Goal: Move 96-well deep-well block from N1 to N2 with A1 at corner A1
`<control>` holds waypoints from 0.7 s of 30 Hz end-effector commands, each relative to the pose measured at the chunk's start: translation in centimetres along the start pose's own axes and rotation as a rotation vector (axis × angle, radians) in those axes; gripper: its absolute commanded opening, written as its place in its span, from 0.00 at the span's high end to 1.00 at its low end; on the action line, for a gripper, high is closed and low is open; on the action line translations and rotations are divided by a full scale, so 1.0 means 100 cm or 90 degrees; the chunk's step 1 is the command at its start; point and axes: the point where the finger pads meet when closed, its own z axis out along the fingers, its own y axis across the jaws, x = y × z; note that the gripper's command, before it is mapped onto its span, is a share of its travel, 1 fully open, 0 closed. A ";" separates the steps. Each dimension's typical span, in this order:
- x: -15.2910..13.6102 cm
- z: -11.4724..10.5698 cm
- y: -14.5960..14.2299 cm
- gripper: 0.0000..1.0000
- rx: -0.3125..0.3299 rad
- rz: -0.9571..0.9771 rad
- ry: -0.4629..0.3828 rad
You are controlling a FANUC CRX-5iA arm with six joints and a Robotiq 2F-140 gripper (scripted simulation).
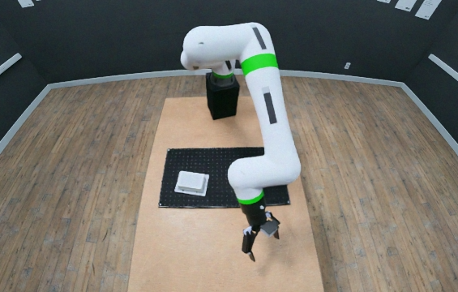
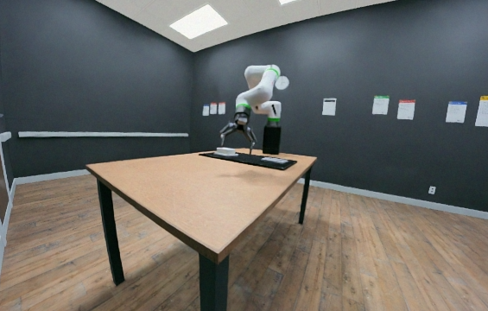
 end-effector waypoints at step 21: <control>-0.089 -0.051 0.031 0.00 0.032 -0.131 -0.108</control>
